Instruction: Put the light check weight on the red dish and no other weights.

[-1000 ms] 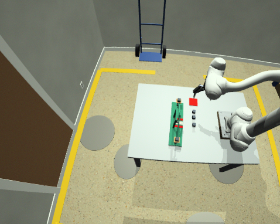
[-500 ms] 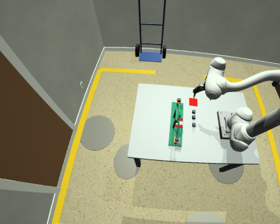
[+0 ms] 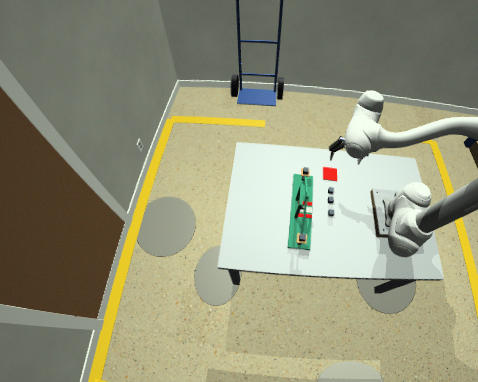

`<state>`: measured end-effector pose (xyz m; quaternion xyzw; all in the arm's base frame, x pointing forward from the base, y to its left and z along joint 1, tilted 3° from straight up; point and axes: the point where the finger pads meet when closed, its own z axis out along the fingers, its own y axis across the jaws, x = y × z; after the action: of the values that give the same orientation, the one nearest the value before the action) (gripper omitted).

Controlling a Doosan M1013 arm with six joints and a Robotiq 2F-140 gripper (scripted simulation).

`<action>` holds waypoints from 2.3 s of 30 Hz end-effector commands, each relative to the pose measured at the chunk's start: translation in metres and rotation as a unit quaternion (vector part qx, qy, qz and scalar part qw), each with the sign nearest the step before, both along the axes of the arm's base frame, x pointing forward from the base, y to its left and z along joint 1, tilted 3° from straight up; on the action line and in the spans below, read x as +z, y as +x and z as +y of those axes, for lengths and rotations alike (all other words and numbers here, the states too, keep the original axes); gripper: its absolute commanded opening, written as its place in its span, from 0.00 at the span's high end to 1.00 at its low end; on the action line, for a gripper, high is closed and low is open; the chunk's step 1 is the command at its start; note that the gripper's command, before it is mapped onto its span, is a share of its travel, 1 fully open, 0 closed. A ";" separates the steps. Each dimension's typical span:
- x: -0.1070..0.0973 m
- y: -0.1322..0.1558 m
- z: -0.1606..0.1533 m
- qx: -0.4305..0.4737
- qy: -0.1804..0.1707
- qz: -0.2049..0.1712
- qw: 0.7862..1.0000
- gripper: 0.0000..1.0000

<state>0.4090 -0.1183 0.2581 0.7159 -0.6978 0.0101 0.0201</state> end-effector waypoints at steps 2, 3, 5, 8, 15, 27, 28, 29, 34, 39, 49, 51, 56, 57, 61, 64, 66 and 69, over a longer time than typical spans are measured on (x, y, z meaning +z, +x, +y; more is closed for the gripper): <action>0.001 0.001 -0.018 0.000 0.000 0.000 1.000 0.00; 0.001 0.001 -0.022 0.000 0.000 0.000 1.000 0.00; 0.001 0.001 -0.029 0.000 0.000 0.000 1.000 0.00; 0.001 0.001 -0.034 0.000 0.000 0.000 1.000 0.00; 0.001 0.002 -0.036 0.000 0.000 0.000 1.000 0.00; -0.075 0.149 -0.038 0.000 0.000 0.000 1.000 0.00; -0.075 0.149 -0.038 0.000 0.000 0.000 1.000 0.00; -0.075 0.149 -0.038 0.000 0.000 0.000 1.000 0.00; -0.090 0.170 -0.035 0.000 0.000 0.000 1.000 0.65; -0.090 0.170 -0.035 0.000 0.000 0.000 1.000 0.65; -0.090 0.170 -0.035 0.000 0.000 0.000 1.000 0.65; -0.090 0.170 -0.035 0.000 0.000 0.000 1.000 0.65; -0.090 0.170 -0.035 0.000 0.000 0.000 1.000 0.65; -0.090 0.170 -0.035 0.000 0.000 0.000 1.000 0.65; -0.090 0.170 -0.035 0.000 0.000 0.000 1.000 0.65; -0.090 0.170 -0.035 0.000 0.000 0.000 1.000 0.65; -0.090 0.170 -0.035 0.000 0.000 0.000 1.000 0.65; -0.090 0.170 -0.035 0.000 0.000 0.000 1.000 0.65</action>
<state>0.5788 -0.1535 0.1685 0.7161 -0.6976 0.0100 0.0199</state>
